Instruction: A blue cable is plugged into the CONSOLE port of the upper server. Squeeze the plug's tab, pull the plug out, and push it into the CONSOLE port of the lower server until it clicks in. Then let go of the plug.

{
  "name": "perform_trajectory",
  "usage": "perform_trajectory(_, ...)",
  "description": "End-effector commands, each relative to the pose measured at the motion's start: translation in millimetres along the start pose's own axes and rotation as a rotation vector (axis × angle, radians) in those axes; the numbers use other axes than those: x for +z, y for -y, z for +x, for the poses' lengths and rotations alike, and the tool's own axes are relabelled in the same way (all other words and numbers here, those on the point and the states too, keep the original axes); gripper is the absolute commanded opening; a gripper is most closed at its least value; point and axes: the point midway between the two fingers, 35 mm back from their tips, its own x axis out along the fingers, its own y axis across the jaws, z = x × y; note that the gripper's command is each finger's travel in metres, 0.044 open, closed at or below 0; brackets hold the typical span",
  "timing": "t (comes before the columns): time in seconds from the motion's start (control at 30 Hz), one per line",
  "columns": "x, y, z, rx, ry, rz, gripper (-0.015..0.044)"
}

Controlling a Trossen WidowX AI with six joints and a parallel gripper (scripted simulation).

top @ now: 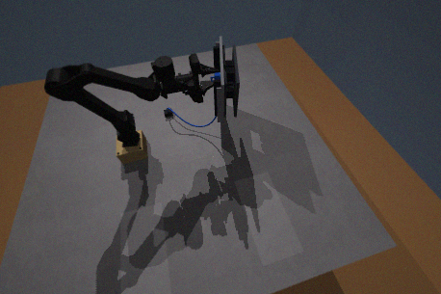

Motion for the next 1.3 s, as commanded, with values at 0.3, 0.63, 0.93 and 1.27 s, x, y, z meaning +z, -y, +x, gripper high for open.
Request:
perform_trajectory(0.3, 7.7, -1.5, 19.0, 0.011, -0.001, 0.006, 0.0239)
perform_trajectory(0.63, 5.9, 0.4, 17.1, 0.006, -0.004, 0.001, 0.0206)
perform_trajectory(0.93, 5.9, 0.4, 17.1, 0.006, -0.004, 0.001, 0.0146)
perform_trajectory(1.27, 5.9, 0.4, 17.1, 0.006, -0.004, 0.001, 0.0079)
